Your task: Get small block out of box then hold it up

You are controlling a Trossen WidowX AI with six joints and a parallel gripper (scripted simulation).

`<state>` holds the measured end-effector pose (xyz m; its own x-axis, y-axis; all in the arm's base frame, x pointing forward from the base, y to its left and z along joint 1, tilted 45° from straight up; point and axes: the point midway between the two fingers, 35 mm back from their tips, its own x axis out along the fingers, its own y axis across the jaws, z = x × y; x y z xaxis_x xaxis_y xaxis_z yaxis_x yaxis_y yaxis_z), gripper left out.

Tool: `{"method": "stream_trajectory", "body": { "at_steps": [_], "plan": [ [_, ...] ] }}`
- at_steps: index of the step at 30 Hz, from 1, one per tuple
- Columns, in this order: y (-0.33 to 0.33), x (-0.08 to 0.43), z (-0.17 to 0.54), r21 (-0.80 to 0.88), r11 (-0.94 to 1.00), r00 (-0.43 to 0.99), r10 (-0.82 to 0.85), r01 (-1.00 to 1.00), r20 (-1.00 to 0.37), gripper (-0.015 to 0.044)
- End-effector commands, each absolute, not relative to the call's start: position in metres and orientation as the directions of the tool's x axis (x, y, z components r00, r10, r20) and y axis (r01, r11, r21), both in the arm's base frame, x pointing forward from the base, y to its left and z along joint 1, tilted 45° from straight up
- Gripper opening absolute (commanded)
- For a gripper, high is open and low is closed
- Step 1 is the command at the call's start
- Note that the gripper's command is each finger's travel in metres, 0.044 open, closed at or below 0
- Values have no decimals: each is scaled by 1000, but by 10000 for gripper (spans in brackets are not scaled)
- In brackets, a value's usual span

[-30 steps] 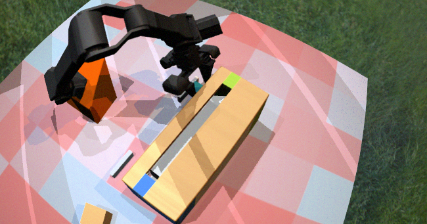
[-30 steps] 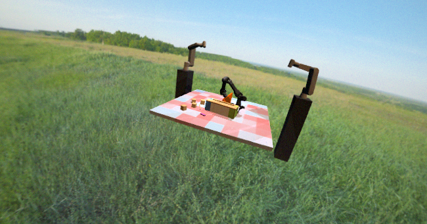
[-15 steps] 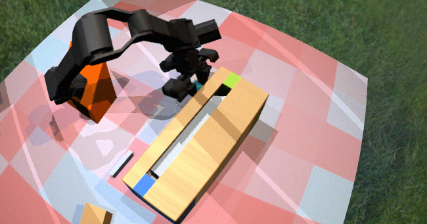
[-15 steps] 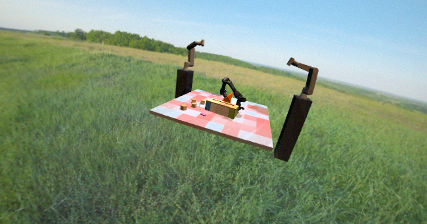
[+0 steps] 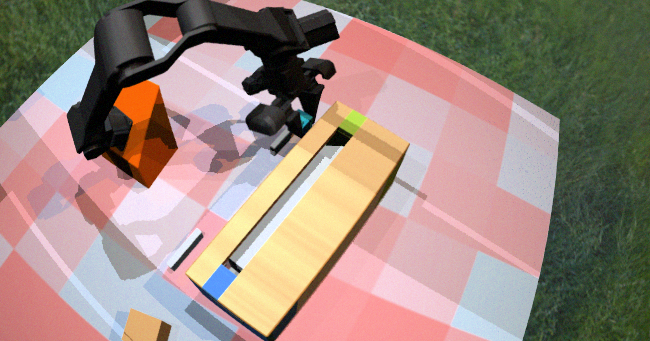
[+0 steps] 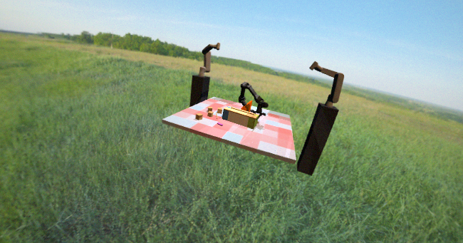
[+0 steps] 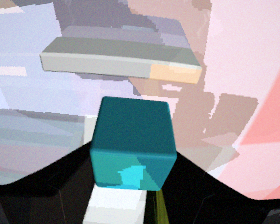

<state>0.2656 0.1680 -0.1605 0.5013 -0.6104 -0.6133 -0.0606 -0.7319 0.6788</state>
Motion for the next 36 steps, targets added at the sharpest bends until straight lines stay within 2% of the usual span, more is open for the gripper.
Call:
{"method": "stream_trajectory", "body": {
  "at_steps": [1,6,36],
  "plan": [
    [181,263,-145,680,-730,500,-613,-62,-612,0],
    [183,262,-139,683,-729,500,-605,-37,-619,0],
    [192,217,-40,641,-616,491,-426,457,-760,0]
  ]
}}
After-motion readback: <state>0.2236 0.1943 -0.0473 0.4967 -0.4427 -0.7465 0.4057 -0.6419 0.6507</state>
